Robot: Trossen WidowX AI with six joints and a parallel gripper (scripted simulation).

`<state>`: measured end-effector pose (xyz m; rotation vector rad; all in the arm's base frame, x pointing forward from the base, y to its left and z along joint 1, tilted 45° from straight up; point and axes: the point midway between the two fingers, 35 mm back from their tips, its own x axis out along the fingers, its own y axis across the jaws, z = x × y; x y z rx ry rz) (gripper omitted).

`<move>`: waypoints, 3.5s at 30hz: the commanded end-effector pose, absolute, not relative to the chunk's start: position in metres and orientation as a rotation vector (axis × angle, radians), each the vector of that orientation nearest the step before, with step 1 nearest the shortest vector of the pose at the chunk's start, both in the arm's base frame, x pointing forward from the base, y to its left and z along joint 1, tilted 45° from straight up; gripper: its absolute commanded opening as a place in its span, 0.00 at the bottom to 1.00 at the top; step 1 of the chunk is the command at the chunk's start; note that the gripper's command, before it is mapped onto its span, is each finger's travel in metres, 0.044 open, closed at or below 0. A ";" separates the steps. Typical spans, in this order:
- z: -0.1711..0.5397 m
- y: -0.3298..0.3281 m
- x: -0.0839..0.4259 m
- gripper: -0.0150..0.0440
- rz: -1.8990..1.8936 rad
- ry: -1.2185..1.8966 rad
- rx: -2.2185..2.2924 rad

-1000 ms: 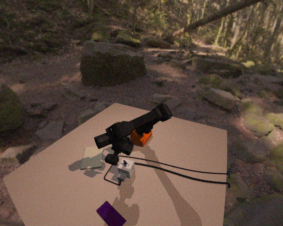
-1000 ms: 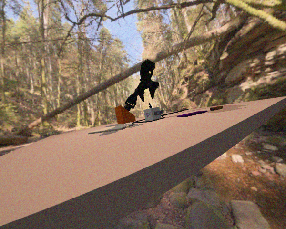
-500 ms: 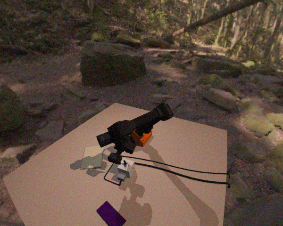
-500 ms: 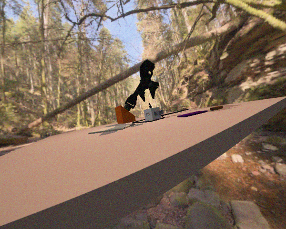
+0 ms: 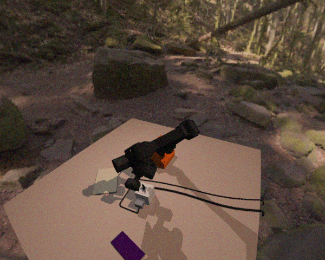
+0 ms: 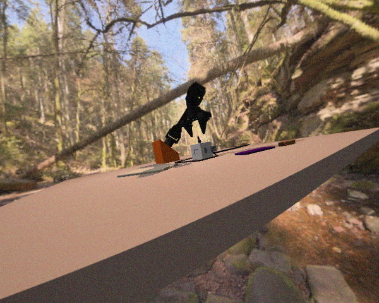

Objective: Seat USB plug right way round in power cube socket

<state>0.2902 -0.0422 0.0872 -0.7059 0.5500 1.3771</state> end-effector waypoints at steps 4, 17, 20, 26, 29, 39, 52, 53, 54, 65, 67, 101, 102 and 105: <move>0.083 -0.037 0.291 1.00 1.373 0.549 -0.698; 0.080 -0.035 0.291 0.69 1.378 0.550 -0.706; 0.080 -0.035 0.291 0.56 1.378 0.550 -0.706; 0.080 -0.035 0.291 0.29 1.378 0.550 -0.706; 0.080 -0.035 0.291 0.25 1.378 0.550 -0.706; 0.080 -0.035 0.291 0.25 1.378 0.550 -0.706; 0.083 -0.038 0.291 0.25 1.377 0.551 -0.705; 0.084 -0.039 0.291 0.25 1.377 0.551 -0.705; 0.084 -0.039 0.291 0.25 1.377 0.551 -0.705; 0.089 -0.044 0.290 0.25 1.377 0.551 -0.705; 0.090 -0.045 0.290 0.25 1.377 0.551 -0.705; 0.100 -0.054 0.288 0.25 1.301 0.675 -0.540; 0.100 -0.054 0.288 0.25 1.290 0.692 -0.517; 0.100 -0.054 0.288 0.25 1.257 0.741 -0.451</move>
